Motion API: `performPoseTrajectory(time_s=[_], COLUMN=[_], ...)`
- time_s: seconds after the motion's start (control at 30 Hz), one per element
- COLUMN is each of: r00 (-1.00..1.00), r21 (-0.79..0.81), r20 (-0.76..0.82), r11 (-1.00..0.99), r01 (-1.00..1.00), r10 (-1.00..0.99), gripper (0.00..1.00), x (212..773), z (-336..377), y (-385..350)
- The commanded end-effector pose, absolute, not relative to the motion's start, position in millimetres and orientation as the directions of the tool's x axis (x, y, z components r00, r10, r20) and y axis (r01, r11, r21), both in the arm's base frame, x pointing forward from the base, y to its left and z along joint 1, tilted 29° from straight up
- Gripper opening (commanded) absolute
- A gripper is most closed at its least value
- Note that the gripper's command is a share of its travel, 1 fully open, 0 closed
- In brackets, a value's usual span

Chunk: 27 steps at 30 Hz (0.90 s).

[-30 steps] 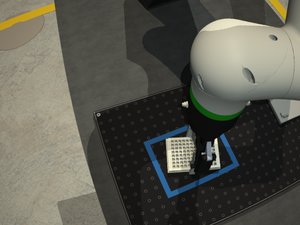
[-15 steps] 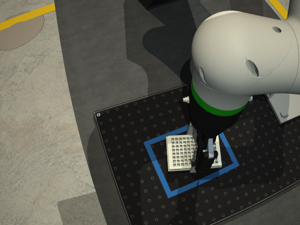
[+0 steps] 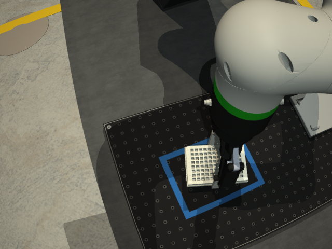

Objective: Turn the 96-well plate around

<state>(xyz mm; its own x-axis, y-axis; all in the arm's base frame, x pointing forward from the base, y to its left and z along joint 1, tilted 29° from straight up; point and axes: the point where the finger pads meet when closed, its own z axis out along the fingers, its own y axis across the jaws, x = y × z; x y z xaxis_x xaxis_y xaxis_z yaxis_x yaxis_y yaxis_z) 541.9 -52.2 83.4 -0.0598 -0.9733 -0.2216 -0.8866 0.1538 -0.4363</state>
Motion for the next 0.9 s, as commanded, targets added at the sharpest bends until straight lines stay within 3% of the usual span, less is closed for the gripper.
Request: performPoseTrajectory(time_s=[0.0, 0.87], r00=[-0.06, -0.06], r21=[-0.436, -0.436], r20=[-0.222, -0.222], r11=[0.154, 0.154], r01=[-0.886, -0.886], r10=[-0.973, -0.973], gripper=[0.0, 0.0], x=[539, 530], z=[89, 106], y=[-53, -57])
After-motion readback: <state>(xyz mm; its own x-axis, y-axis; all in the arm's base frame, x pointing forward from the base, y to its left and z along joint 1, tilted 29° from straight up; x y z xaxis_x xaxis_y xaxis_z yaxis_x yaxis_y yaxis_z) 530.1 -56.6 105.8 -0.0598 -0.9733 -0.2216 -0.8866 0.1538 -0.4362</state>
